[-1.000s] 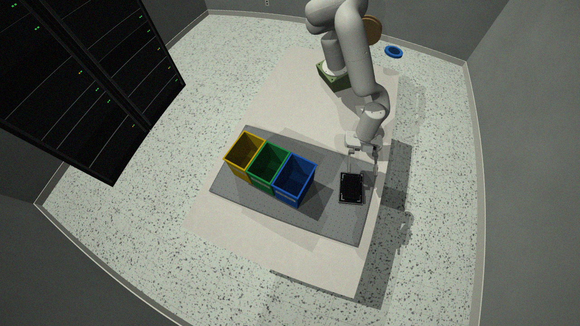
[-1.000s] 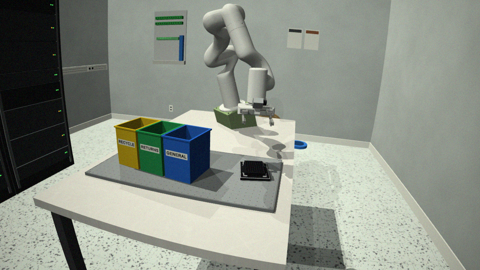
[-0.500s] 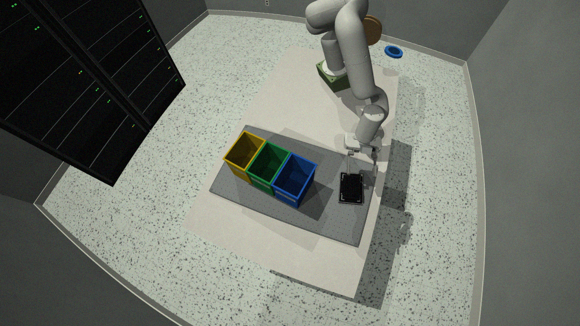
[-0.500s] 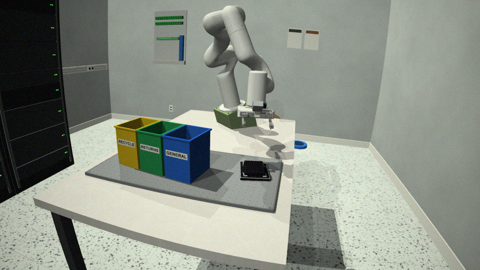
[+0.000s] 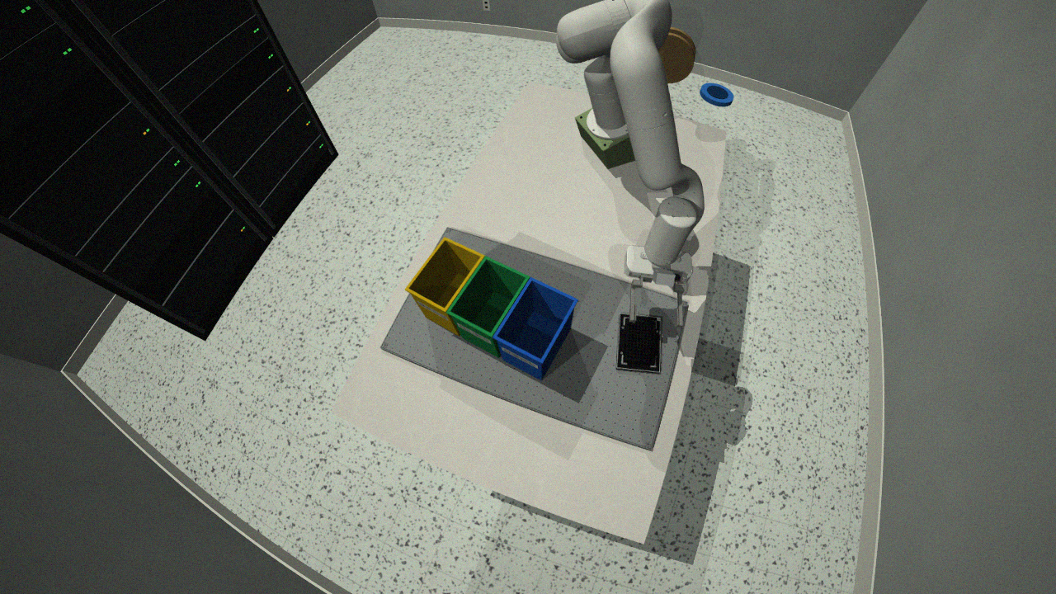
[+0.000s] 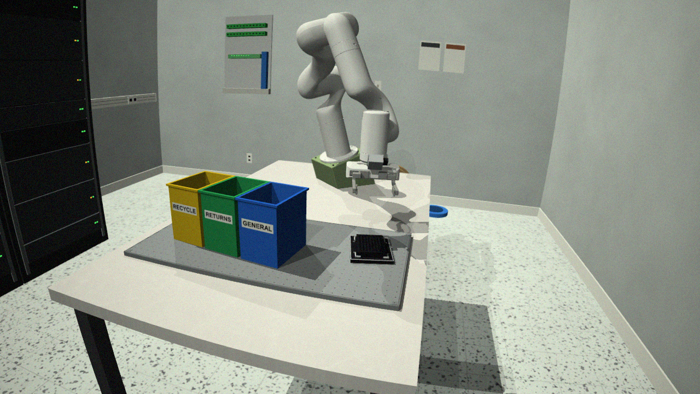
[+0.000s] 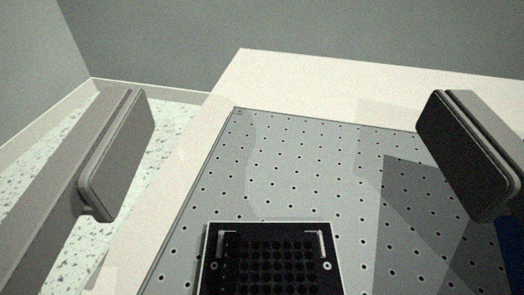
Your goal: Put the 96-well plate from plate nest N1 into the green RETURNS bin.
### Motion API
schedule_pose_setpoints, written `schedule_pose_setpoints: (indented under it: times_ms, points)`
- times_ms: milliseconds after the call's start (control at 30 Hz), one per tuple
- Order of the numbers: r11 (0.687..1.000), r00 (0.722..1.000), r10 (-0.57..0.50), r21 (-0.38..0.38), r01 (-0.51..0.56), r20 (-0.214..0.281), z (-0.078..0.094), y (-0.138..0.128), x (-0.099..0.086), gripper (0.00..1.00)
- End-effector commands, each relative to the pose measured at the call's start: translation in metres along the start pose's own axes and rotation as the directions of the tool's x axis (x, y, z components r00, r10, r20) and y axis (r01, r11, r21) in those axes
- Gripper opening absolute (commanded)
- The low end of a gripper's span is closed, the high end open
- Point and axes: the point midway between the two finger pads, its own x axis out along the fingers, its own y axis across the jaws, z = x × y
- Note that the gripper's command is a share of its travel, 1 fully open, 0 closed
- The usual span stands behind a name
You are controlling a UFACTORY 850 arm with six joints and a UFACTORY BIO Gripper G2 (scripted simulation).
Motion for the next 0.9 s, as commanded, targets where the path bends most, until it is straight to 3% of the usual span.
schedule_pose_setpoints:
  times_ms: [0, 867]
  points:
    - [1.0, 1.0, 0.0, 0.0, 0.0, 0.002, -0.006, 0.0, 0.001, 0.37]
    - [1.0, 1.0, 0.0, 0.0, 0.0, 0.002, -0.042, 0.0, 0.001, 0.37]
